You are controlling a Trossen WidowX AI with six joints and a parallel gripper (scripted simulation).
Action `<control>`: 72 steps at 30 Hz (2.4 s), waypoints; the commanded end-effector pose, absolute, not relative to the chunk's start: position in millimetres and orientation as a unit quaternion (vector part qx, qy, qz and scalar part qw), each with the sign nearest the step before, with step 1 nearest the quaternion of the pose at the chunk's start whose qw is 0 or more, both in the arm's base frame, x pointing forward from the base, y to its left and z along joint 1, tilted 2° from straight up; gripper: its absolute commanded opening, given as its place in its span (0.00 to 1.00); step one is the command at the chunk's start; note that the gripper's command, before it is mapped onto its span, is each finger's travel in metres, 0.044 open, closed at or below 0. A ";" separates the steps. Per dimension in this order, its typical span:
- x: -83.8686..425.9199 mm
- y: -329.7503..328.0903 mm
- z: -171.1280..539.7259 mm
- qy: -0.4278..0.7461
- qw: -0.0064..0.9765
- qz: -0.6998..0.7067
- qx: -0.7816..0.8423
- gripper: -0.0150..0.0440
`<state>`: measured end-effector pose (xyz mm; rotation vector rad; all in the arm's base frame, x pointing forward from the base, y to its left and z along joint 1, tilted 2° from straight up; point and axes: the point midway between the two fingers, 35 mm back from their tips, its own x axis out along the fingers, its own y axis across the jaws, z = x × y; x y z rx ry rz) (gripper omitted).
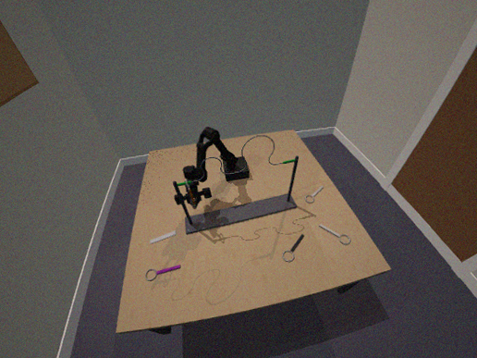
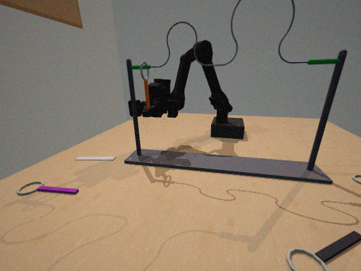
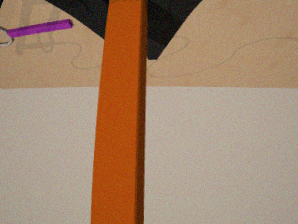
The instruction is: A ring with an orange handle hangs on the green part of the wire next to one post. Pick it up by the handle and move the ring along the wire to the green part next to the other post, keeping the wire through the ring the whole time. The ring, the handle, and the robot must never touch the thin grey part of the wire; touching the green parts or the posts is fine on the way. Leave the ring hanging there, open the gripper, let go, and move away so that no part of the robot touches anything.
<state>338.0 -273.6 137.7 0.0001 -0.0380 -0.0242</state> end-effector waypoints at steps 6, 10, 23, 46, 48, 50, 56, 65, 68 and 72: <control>337.7 -273.3 149.7 -0.021 1.000 -0.015 -0.005 0.00; 337.7 -273.3 149.7 -0.021 1.000 -0.015 -0.005 0.00; 337.8 -269.9 149.6 -0.021 1.000 -0.015 -0.005 0.00; 338.7 -245.2 149.2 -0.021 1.000 -0.014 0.002 0.00; 338.8 -242.5 149.2 -0.021 1.000 -0.014 0.005 0.00; 338.9 -239.7 149.2 -0.021 1.000 -0.014 0.008 0.00; 339.3 -229.3 149.2 -0.021 0.999 -0.013 0.026 0.00; 339.9 -207.9 150.4 -0.021 0.997 -0.012 0.074 0.00; 340.2 -198.8 151.6 -0.022 0.995 -0.012 0.098 0.00; 340.5 -188.0 154.0 -0.022 0.991 -0.011 0.128 0.00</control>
